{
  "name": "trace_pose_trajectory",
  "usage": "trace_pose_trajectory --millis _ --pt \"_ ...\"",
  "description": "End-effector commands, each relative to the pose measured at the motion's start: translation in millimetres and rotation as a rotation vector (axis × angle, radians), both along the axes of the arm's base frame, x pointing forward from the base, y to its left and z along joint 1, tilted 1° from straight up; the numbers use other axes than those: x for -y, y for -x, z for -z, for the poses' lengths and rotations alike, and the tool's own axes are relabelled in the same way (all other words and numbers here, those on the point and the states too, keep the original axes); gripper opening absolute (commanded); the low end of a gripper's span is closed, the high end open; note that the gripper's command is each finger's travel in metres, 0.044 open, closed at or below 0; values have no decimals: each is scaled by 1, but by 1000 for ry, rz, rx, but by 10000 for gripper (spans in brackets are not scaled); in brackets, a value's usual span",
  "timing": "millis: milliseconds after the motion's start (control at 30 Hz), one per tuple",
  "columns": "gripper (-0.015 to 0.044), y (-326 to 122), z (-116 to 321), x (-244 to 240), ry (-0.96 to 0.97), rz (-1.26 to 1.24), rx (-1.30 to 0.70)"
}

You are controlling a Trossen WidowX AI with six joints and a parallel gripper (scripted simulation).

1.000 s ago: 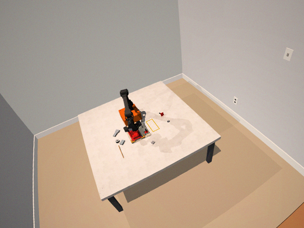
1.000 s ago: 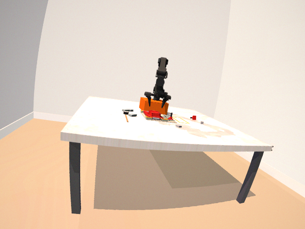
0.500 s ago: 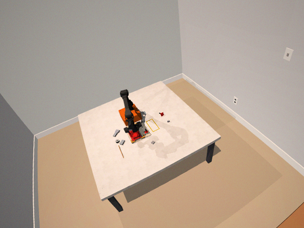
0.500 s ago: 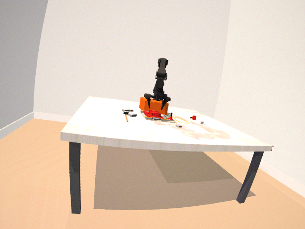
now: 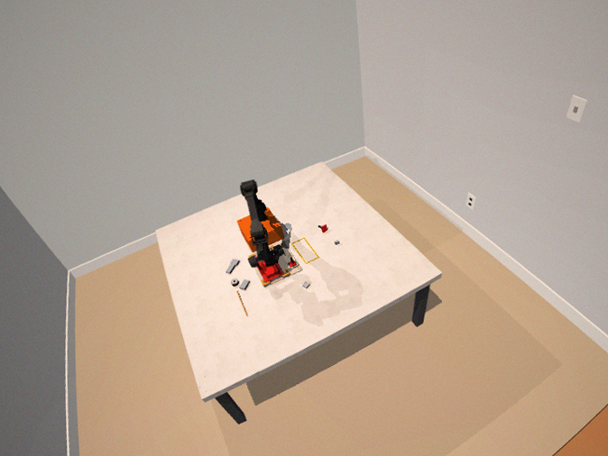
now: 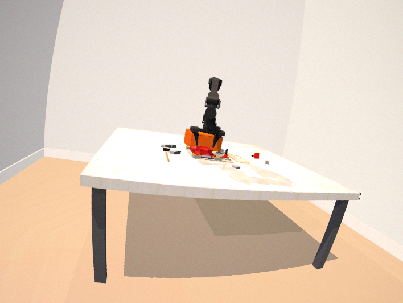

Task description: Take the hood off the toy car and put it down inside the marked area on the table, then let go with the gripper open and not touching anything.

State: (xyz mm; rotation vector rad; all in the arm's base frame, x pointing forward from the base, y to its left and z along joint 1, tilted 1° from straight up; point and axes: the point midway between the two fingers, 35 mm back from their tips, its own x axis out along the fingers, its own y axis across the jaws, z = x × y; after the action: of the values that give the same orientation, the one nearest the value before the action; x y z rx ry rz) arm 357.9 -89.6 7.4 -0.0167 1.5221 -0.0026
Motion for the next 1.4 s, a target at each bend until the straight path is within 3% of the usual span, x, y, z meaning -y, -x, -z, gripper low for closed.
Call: trace_pose_trajectory --millis 0,1367 --pt "440 1 6 0 3 2 -7" --pt "440 1 24 1 3 2 -7"
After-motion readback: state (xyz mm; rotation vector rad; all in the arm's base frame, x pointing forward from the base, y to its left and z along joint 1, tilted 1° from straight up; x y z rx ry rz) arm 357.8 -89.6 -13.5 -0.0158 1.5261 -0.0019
